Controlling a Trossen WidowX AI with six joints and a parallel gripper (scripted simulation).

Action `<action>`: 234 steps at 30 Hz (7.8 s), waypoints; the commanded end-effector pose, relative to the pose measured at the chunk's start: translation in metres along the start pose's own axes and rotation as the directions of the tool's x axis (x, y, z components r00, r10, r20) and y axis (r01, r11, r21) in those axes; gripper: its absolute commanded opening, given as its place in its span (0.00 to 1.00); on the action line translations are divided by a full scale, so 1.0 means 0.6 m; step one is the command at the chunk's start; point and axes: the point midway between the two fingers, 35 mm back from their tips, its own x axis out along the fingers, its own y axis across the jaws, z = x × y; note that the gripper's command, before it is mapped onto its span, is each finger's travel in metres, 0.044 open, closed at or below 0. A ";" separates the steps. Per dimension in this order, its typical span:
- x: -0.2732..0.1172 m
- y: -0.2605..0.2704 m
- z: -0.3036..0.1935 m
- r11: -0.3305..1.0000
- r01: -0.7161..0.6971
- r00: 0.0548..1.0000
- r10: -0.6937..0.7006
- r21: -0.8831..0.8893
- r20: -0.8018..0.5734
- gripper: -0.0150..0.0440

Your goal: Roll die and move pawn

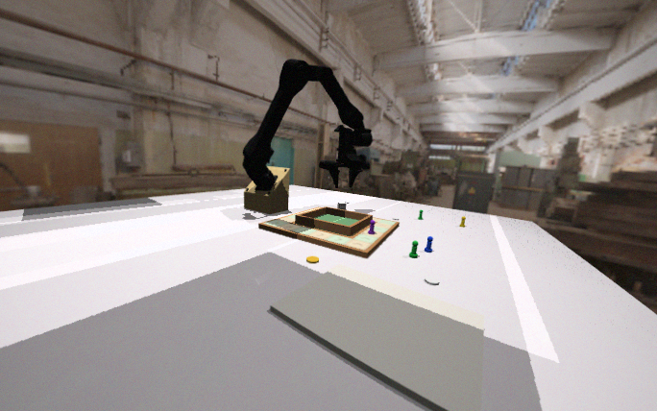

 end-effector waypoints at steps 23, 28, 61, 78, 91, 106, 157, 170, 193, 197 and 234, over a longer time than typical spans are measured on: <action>0.085 -0.017 0.024 0.995 0.049 0.997 -0.054 0.091 0.057 0.72; 0.099 -0.018 0.025 0.995 0.049 0.997 -0.054 0.091 0.057 0.72; 0.029 -0.005 0.023 0.995 0.047 0.997 -0.052 0.090 0.055 0.25; -0.085 -0.013 0.029 0.999 0.049 0.997 -0.050 0.020 0.052 0.25; -0.088 -0.030 0.093 0.941 0.049 0.998 -0.036 -0.334 0.044 0.25; -0.083 -0.063 0.162 0.725 0.051 0.999 -0.036 -0.687 0.036 0.25; -0.046 -0.226 0.355 -0.530 0.022 0.996 -0.065 -0.848 0.066 0.25; -0.032 -0.233 0.347 -0.544 -0.052 0.996 0.035 -0.838 -0.085 0.25; -0.023 -0.233 0.343 -0.545 0.020 0.728 0.583 -0.838 -0.362 0.25; -0.045 -0.240 0.355 -0.545 0.020 0.728 0.583 -0.838 -0.361 0.25; -0.089 -0.261 0.375 -0.546 0.018 0.730 0.579 -0.838 -0.361 0.57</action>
